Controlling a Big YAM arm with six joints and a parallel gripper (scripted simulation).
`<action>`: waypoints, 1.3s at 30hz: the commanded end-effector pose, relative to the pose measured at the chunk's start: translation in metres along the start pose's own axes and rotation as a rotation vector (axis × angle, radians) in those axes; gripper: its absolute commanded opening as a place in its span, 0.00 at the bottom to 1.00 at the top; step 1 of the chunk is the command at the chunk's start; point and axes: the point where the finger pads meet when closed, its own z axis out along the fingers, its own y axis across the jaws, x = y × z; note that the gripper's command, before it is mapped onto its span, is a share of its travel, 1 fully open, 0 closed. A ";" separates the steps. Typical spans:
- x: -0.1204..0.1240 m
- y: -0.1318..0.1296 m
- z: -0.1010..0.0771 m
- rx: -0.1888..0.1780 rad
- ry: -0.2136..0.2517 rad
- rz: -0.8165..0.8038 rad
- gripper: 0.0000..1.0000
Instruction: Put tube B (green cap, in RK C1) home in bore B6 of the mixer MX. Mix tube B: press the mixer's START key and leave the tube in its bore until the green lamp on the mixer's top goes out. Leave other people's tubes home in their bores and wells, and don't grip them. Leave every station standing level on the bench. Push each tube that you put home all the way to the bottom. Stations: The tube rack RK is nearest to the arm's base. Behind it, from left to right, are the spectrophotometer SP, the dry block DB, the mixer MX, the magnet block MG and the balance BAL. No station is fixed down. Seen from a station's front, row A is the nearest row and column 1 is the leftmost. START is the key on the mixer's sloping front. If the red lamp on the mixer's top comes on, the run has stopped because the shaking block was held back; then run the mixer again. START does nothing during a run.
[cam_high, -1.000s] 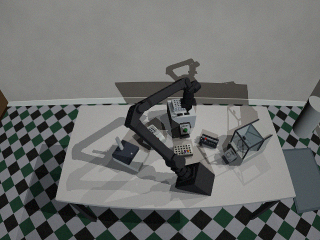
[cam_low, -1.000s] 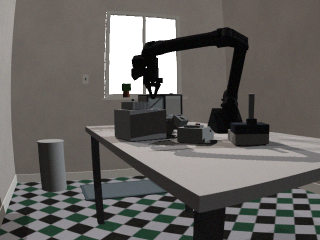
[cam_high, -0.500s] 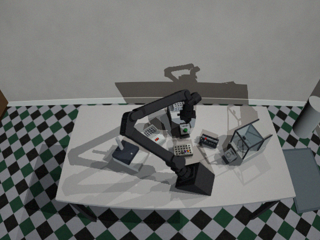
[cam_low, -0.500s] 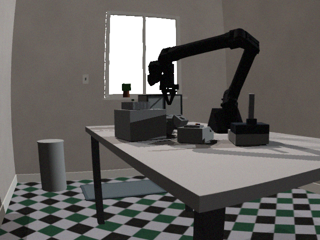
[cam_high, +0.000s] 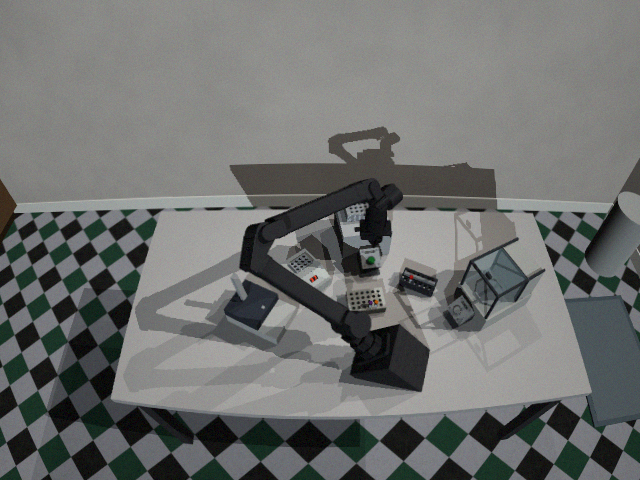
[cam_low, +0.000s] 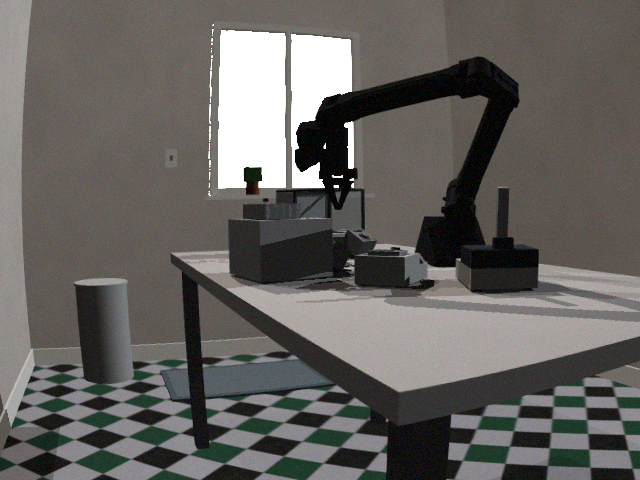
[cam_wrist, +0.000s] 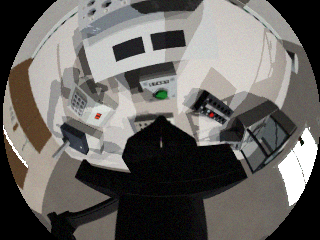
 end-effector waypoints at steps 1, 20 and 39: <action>-0.010 -0.002 -0.009 0.015 -0.024 -0.013 0.00; -0.010 -0.002 -0.009 0.015 -0.024 -0.013 0.00; 0.013 -0.007 -0.007 -0.009 -0.346 -0.127 0.00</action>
